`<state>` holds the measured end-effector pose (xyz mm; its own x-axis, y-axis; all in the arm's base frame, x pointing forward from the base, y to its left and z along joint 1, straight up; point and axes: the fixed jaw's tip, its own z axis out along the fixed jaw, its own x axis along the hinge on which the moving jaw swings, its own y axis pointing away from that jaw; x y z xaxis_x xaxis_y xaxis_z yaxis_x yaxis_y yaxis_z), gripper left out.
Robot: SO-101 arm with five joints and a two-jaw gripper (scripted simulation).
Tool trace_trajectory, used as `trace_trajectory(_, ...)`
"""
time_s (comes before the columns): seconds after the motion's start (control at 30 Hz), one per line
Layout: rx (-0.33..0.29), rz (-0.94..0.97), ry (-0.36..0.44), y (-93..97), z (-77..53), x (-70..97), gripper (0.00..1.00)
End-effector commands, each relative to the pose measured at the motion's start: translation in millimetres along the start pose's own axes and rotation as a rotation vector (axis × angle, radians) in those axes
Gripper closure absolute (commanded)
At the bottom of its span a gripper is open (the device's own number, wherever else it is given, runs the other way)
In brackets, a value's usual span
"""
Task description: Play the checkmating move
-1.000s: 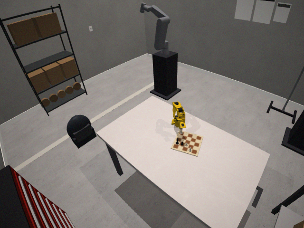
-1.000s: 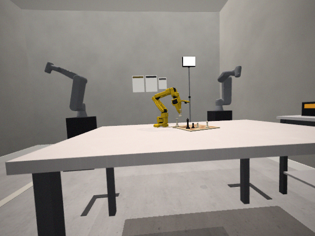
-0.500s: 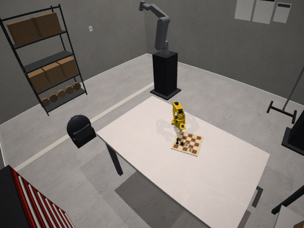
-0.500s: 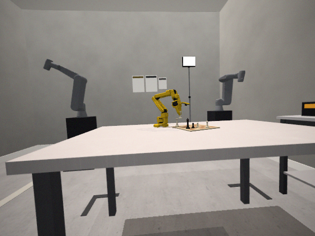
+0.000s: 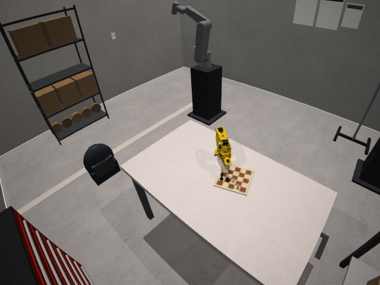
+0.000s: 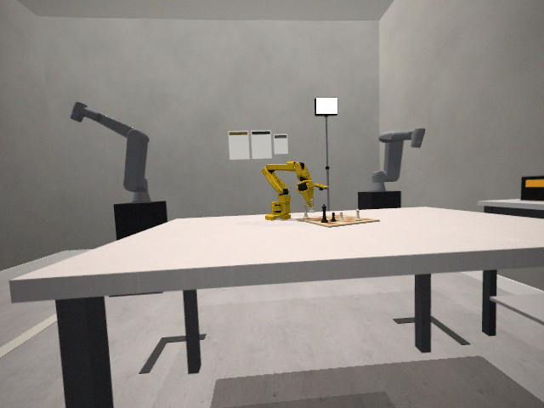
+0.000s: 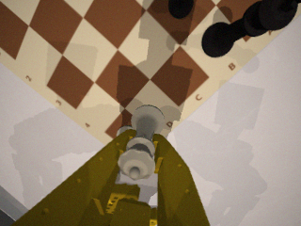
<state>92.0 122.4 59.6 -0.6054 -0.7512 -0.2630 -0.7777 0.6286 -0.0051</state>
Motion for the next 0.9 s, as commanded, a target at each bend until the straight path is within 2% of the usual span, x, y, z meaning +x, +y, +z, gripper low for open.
trace_trajectory(0.0, -0.003, -0.013, -0.014, 1.4, 3.5, 0.2, 1.0)
trace_trajectory(0.33, -0.003, -0.013, -0.014, 1.4, 15.6, 3.4, 1.0)
trace_trajectory(0.87, -0.003, -0.013, -0.013, 1.4, 19.7, 5.8, 1.0)
